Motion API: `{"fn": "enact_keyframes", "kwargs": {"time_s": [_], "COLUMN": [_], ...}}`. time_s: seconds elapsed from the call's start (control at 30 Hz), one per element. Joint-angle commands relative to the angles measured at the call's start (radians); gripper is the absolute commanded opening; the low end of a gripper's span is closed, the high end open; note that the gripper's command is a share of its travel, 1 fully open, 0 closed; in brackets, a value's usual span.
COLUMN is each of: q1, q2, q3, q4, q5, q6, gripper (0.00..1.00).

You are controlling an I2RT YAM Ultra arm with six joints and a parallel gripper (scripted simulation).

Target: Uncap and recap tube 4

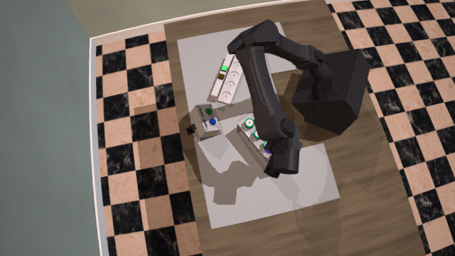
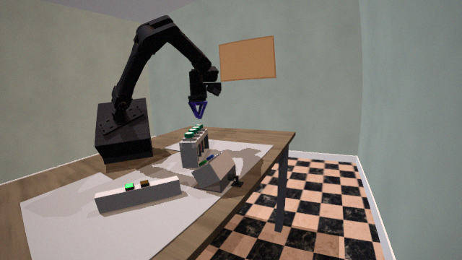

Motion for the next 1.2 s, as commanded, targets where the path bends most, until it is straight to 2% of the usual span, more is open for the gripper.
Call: {"fn": "enact_keyframes", "kwargs": {"time_s": [0.0,0.07,0.13,0.17,0.47,0.8,0.93,1.17], "q1": [-0.008,-0.034,-0.062,-0.066,-0.066,-0.134,-0.146,-0.146], "q2": [-0.063,-0.121,-0.179,-0.186,-0.186,-0.169,-0.165,-0.165], "q3": [-0.027,-0.065,-0.098,-0.102,-0.102,-0.173,-0.185,-0.185], "q4": [-0.006,-0.002,0.000,0.000,0.000,0.156,0.185,0.185], "q5": [0.005,0.009,0.014,0.014,0.014,0.021,0.022,0.022], "q6": [-0.178,-0.381,-0.447,-0.452,-0.452,-0.547,-0.565,-0.565], "gripper": [0.49,0.49,0.49,0.49,0.49,0.49,0.49,0.49]}}
